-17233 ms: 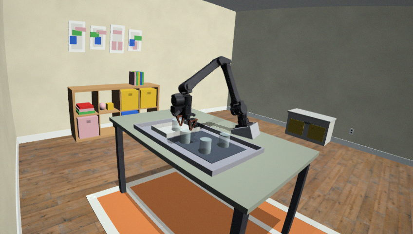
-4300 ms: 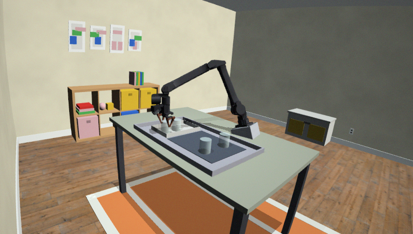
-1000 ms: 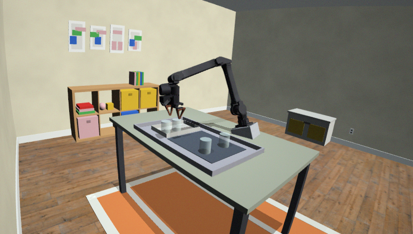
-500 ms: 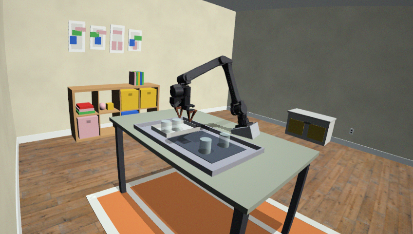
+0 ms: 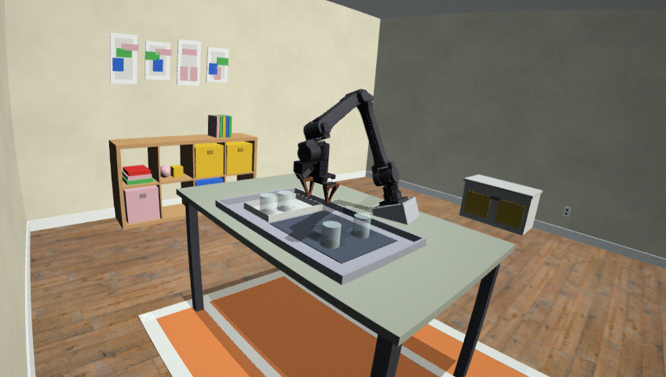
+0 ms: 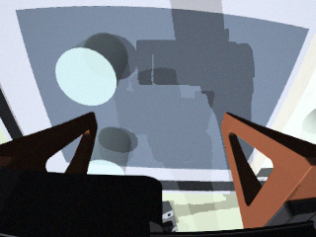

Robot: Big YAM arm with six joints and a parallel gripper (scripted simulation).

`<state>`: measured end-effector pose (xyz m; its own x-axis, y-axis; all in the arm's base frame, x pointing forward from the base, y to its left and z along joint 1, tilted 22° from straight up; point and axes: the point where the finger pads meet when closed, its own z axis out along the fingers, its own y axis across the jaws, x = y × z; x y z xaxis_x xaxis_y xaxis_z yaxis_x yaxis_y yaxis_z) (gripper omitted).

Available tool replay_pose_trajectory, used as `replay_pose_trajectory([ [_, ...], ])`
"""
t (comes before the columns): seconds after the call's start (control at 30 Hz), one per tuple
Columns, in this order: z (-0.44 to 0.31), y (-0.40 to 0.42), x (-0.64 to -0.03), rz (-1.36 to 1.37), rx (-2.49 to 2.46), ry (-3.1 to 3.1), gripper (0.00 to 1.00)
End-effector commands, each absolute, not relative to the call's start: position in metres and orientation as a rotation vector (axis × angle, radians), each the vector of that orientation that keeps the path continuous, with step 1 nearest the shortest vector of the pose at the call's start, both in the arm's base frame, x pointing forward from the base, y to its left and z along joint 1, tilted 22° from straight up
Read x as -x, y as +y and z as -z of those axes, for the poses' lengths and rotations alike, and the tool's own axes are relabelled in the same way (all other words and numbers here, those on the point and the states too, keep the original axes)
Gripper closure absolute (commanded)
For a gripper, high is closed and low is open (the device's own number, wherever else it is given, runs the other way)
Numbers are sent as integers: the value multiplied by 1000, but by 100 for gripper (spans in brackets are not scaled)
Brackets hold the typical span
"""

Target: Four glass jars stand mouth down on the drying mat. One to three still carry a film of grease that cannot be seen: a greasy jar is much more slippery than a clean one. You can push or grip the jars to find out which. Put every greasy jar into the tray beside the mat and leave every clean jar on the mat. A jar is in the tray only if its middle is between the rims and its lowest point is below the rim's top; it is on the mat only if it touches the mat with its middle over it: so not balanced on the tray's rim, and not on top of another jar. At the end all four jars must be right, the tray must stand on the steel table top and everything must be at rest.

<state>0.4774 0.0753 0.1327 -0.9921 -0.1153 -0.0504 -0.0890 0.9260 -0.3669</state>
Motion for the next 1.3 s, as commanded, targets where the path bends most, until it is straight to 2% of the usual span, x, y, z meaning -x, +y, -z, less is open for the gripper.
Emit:
replay_pose_trajectory([
  [0.0, -126, 98, -483, 564, 83, 2993, 0],
  [0.2, -107, 144, -481, 564, 83, 2993, 0],
  [0.6, -67, 128, -485, 564, 83, 2993, 0],
  [1.27, -59, 128, -483, 564, 83, 2993, 0],
])
